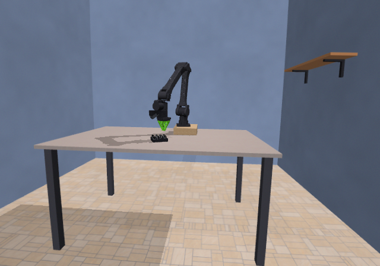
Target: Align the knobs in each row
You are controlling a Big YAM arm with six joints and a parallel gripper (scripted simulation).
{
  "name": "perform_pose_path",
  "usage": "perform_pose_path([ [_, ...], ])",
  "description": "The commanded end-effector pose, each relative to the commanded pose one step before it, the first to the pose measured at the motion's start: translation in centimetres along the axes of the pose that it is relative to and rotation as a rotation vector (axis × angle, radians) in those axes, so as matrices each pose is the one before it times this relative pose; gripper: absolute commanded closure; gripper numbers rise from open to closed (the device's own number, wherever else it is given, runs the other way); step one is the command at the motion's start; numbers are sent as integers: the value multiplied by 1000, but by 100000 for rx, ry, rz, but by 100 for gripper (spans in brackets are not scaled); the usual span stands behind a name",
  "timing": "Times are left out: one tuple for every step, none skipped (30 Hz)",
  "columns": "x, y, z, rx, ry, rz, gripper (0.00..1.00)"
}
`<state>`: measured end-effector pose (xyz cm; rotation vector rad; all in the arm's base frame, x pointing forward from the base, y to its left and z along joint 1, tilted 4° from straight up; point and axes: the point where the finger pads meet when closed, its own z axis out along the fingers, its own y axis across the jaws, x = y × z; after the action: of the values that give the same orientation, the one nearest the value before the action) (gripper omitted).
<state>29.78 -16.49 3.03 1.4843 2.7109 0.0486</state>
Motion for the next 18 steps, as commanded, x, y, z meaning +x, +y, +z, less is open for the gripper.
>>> perform_pose_path([
  [-3136, 612, -1732, -1977, -3844, -15237, 81],
  [-115, -98, -35, 6, -11, -2365, 81],
  [-112, -101, -35, 7, -10, -2353, 81],
  [-109, -104, -34, 7, -10, -2346, 81],
  [-107, -108, -35, 7, -9, -2369, 81],
  [-105, -113, -35, 8, -9, -2401, 81],
  [0, 0, 0, 0, 0, 0, 81],
  [0, 0, 0, 0, 0, 0, 81],
  [-256, -295, -88, 20, -20, -6062, 81],
  [-94, -124, -35, 8, -8, -2409, 81],
  [-95, -135, -37, 9, -8, -2558, 81],
  [-90, -135, -37, 9, -7, -2512, 81],
  [-84, -135, -36, 9, -6, -2462, 81],
  [-79, -136, -35, 9, -6, -2435, 81],
  [-75, -138, -35, 9, -5, -2418, 81],
  [-70, -139, -35, 9, -5, -2394, 81],
  [-66, -141, -35, 9, -4, -2393, 81],
  [-62, -144, -35, 9, -4, -2406, 81],
])
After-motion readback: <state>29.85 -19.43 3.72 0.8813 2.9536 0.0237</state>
